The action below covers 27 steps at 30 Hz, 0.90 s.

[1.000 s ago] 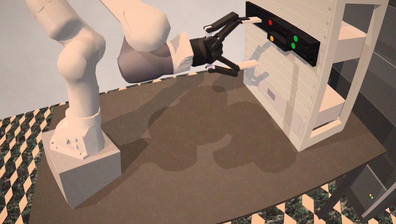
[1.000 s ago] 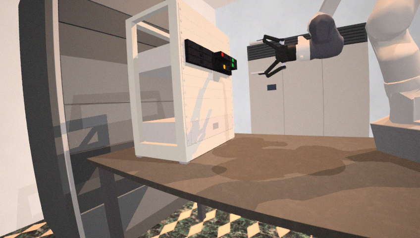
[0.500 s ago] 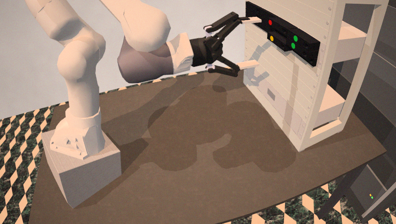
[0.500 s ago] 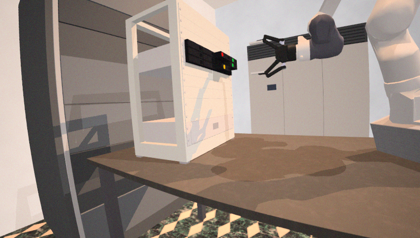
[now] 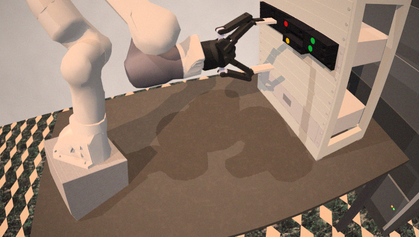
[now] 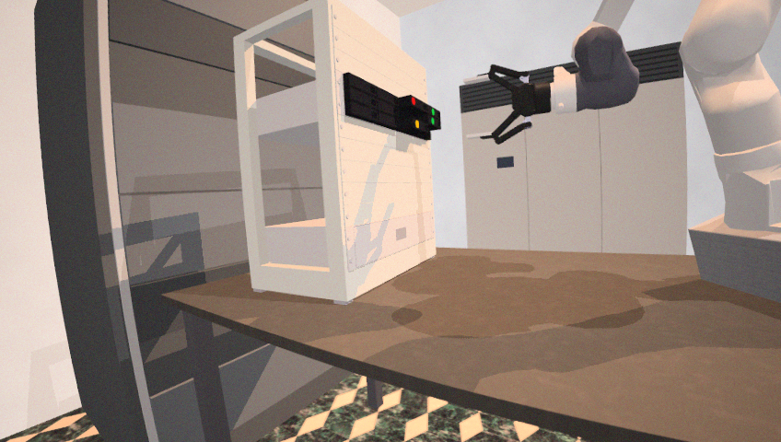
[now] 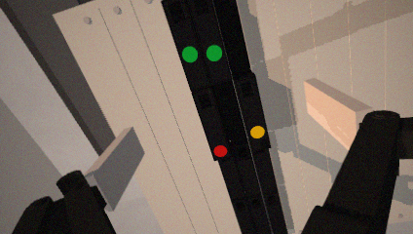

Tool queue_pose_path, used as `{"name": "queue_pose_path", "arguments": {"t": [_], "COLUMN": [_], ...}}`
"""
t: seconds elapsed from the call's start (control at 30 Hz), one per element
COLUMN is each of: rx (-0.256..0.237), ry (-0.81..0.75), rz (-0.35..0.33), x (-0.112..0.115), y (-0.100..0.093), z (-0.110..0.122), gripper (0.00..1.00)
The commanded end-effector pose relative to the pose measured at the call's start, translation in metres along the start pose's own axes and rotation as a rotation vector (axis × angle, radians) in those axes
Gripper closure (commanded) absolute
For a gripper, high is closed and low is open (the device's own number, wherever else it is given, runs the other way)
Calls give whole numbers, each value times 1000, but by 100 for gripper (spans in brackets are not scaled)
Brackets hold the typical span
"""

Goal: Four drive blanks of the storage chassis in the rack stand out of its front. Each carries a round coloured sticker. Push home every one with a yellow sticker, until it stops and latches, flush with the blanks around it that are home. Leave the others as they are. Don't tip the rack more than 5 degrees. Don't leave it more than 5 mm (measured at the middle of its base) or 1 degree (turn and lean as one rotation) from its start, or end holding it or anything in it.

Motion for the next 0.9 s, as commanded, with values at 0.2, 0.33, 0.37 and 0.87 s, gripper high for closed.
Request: {"name": "queue_pose_path", "arguments": {"t": [0.2,0.33,0.37,0.87], "rx": [1,1,1,1], "ry": [-4,-4,-4,-4], "rz": [3,3,3,3], "x": [0,0,0,31], "y": [0,0,0,17], "z": [0,0,0,29], "gripper": [0,0,0,0]}}
Point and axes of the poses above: the point where the finger pads meet when closed, its own y axis out along the fingers, its own z axis across the jaws, x = y × z, the point moved 3 cm from there along -y, back along the fingers, and after that the axes turned 3 degrees about y, right-handed, at the moved point
